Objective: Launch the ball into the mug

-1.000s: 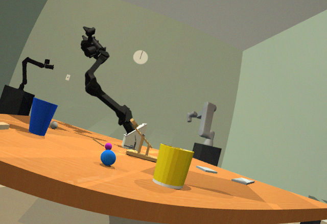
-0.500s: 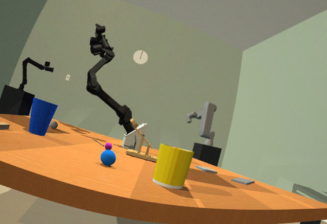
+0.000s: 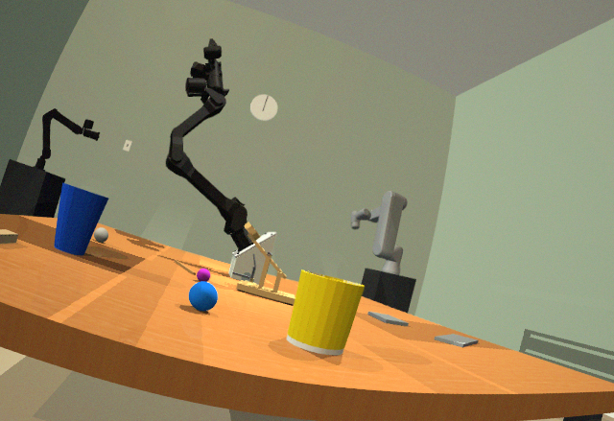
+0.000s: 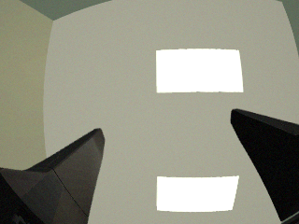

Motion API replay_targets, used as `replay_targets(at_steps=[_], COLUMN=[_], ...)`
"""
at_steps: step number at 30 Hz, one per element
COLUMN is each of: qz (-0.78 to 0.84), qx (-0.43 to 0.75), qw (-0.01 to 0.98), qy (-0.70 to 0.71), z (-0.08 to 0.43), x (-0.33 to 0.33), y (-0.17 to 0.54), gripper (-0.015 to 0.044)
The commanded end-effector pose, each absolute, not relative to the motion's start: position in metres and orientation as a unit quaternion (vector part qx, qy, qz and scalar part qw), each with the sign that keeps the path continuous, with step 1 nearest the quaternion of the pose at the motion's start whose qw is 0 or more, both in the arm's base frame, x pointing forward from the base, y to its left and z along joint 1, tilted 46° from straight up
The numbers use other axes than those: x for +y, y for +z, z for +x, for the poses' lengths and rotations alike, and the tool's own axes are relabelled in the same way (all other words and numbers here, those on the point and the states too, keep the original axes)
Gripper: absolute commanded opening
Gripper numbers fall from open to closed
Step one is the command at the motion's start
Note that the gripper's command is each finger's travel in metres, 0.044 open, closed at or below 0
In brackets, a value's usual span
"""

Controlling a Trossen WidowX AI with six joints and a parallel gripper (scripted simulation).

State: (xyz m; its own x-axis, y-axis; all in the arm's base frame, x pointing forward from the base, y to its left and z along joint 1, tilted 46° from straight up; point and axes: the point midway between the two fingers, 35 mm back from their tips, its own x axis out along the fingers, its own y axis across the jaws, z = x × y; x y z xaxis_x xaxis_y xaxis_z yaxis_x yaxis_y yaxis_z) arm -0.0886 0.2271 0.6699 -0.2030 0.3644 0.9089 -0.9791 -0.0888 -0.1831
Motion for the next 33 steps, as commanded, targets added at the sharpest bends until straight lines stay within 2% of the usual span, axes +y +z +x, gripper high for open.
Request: replay_targets(at_steps=[1, 13, 33], qz=[0.318, 0.255, 0.048], qx=[-0.415, -0.389, -0.249], qw=[0.555, 0.614, 0.744], qy=[0.647, 0.637, 0.618], z=[-0.081, -0.053, 0.028], x=[0.257, 0.306, 0.417], y=[0.656, 0.628, 0.516], gripper=[0.044, 0.044, 0.044])
